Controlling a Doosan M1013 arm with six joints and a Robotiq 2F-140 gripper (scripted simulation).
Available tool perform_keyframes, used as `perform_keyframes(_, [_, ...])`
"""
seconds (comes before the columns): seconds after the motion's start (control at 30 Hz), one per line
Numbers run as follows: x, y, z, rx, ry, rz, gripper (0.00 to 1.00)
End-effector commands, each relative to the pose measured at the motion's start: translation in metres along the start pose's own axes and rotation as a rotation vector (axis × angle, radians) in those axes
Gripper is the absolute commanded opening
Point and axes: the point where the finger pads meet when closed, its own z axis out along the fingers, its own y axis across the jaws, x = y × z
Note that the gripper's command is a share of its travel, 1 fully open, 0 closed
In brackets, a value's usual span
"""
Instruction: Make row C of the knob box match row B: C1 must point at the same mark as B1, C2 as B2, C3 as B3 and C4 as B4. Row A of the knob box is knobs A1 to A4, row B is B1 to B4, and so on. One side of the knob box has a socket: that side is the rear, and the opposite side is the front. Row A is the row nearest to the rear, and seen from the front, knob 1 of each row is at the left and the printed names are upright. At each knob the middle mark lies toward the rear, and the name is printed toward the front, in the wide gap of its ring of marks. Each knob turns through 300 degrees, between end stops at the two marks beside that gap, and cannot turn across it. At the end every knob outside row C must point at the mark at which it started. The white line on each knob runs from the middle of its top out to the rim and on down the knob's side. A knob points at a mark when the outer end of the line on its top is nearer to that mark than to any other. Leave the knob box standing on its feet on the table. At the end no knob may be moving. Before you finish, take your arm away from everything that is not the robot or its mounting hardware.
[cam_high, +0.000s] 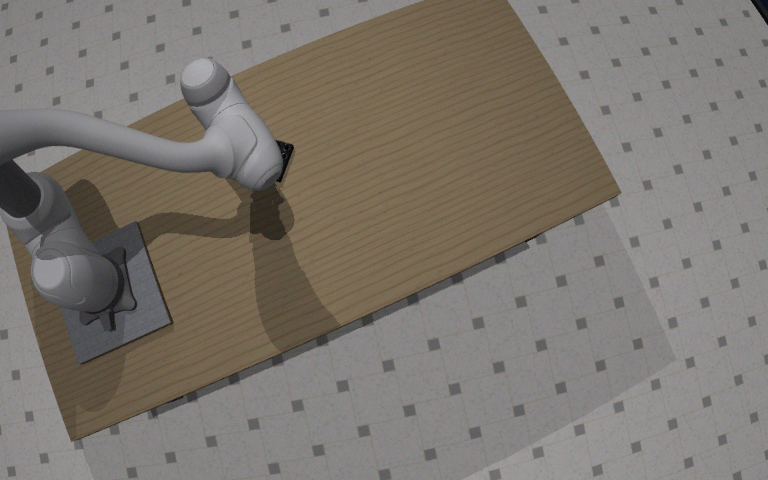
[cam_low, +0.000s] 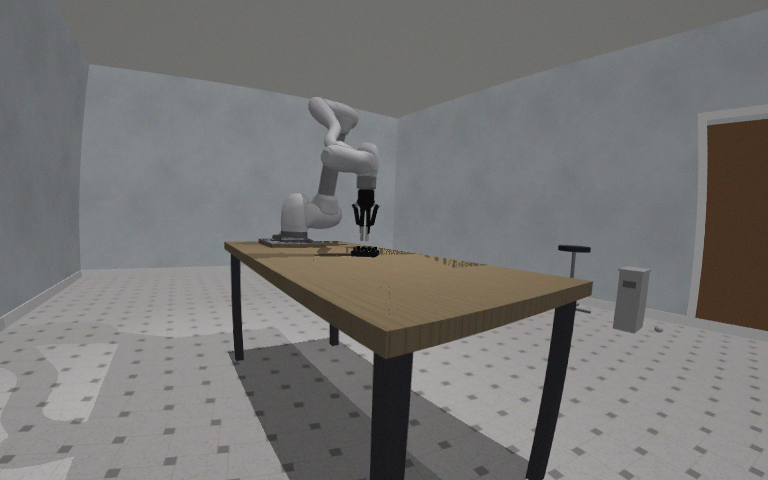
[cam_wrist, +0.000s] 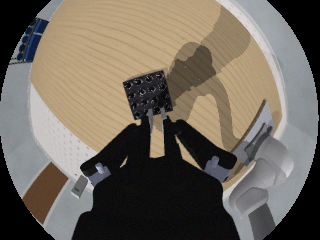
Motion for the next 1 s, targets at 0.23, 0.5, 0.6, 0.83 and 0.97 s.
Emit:
perform_keyframes(0.23, [0.000, 0.000, 0.012, 0.000, 0.000, 0.000, 0.12])
perform_keyframes(0.5, [0.000, 0.000, 0.017, 0.000, 0.000, 0.000, 0.12])
perform_keyframes(0.6, [0.000, 0.000, 0.018, 0.000, 0.000, 0.000, 0.12])
perform_keyframes(0.83, [0.000, 0.000, 0.019, 0.000, 0.000, 0.000, 0.12])
perform_keyframes(0.97, [0.000, 0.000, 0.019, 0.000, 0.000, 0.000, 0.12])
